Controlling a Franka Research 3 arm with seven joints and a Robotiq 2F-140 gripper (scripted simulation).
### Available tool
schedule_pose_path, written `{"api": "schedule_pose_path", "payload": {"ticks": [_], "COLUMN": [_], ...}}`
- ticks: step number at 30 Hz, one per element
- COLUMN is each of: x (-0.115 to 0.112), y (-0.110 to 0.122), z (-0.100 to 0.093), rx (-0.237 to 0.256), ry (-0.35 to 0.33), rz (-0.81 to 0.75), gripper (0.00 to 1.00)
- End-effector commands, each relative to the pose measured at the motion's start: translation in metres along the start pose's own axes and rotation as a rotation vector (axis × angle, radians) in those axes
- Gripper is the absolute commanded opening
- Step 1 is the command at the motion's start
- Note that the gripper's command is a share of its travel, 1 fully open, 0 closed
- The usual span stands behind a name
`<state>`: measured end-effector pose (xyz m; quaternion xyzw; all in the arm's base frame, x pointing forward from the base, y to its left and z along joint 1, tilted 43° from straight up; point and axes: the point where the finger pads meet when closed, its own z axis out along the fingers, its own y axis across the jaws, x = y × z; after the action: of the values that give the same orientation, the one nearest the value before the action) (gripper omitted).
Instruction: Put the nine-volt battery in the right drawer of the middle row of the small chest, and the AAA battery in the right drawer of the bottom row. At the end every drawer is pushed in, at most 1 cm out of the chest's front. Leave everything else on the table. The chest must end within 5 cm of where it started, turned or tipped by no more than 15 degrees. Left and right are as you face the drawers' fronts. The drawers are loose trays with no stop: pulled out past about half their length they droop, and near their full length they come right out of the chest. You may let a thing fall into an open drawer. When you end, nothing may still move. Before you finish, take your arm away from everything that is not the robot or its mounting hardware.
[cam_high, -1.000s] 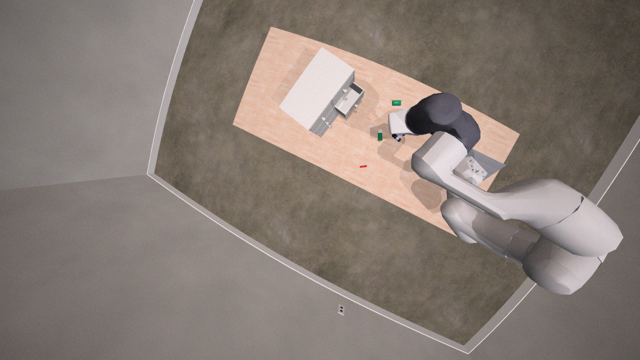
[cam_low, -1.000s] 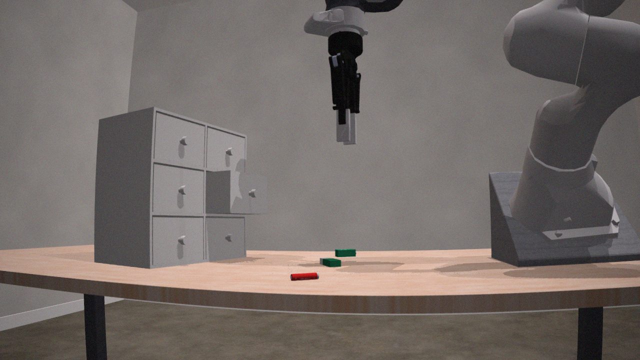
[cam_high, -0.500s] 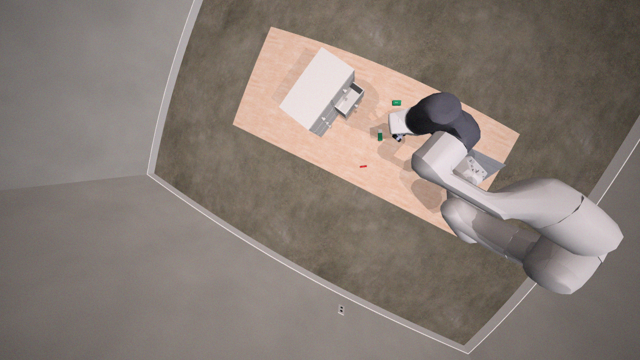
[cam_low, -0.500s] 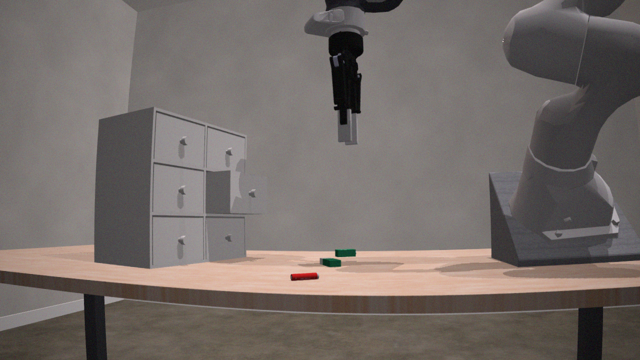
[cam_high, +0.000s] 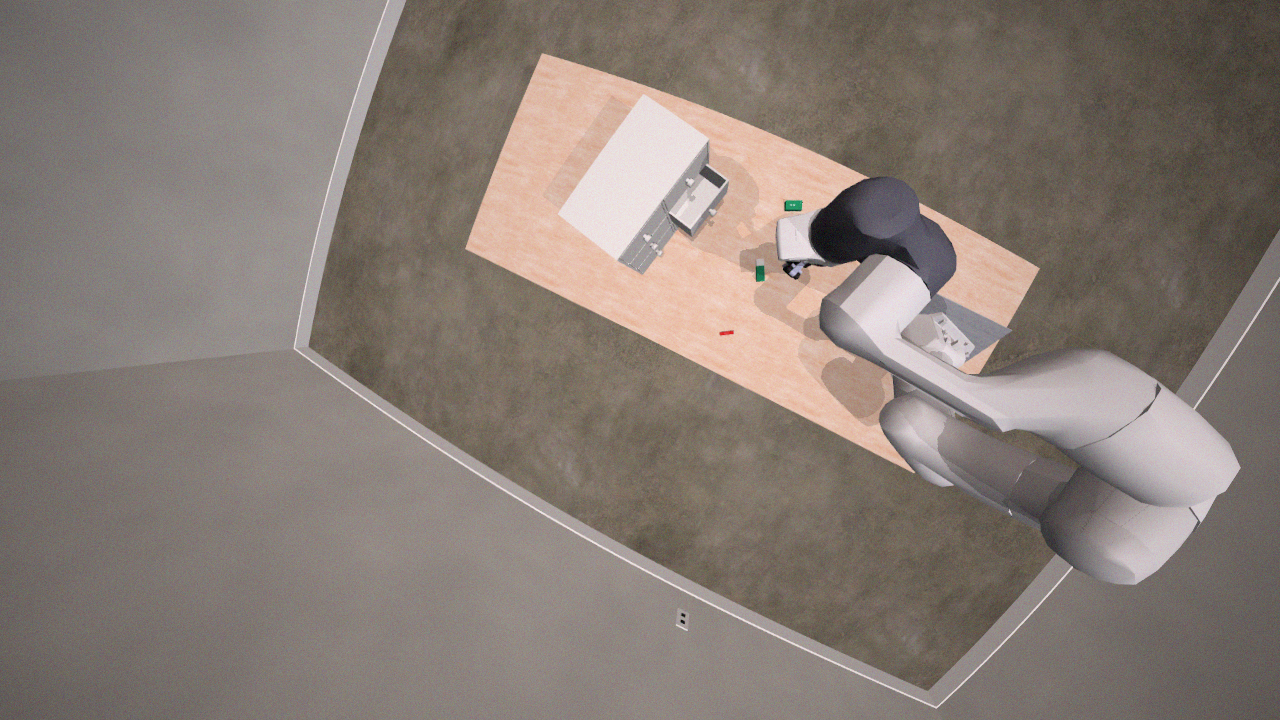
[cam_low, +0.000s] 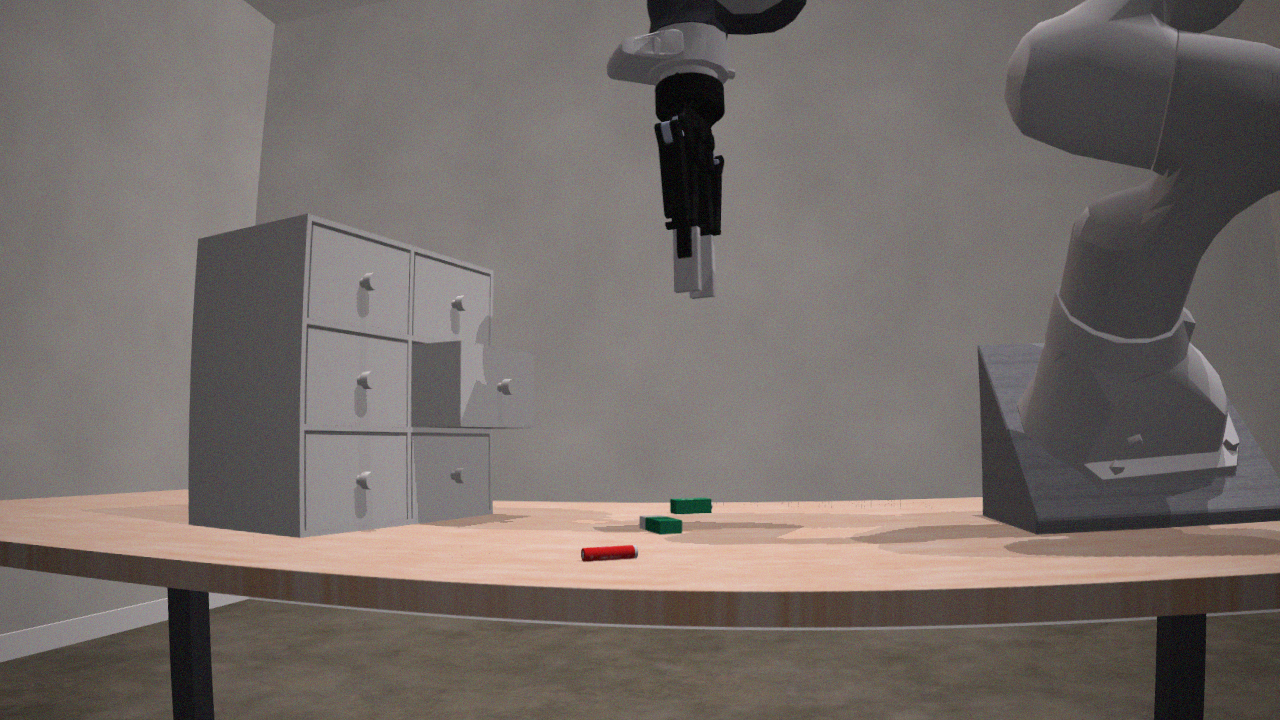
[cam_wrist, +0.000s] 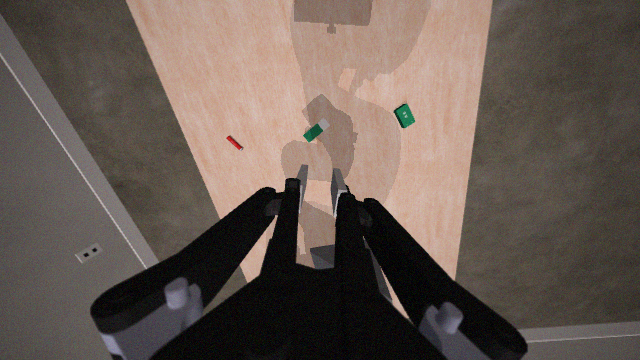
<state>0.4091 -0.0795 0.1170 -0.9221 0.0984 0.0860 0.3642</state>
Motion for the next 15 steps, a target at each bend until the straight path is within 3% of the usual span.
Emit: {"api": "schedule_pose_path", "payload": {"ticks": [1,3,8,12,15], "x": [0.011,0.02,0.034,0.034,0.043], "y": [0.002,0.007,0.018,0.018,0.029], "z": [0.01,0.022,0.043,0.043,0.059], "rx": [0.032,0.054,0.075,0.082,0.091], "ry": [-0.001,-0.012,-0.036,-0.035,-0.053], "rz": [0.188,0.334,0.528,0.602,0.773], "gripper": [0.2,0.2,0.2,0.2,0.2]}}
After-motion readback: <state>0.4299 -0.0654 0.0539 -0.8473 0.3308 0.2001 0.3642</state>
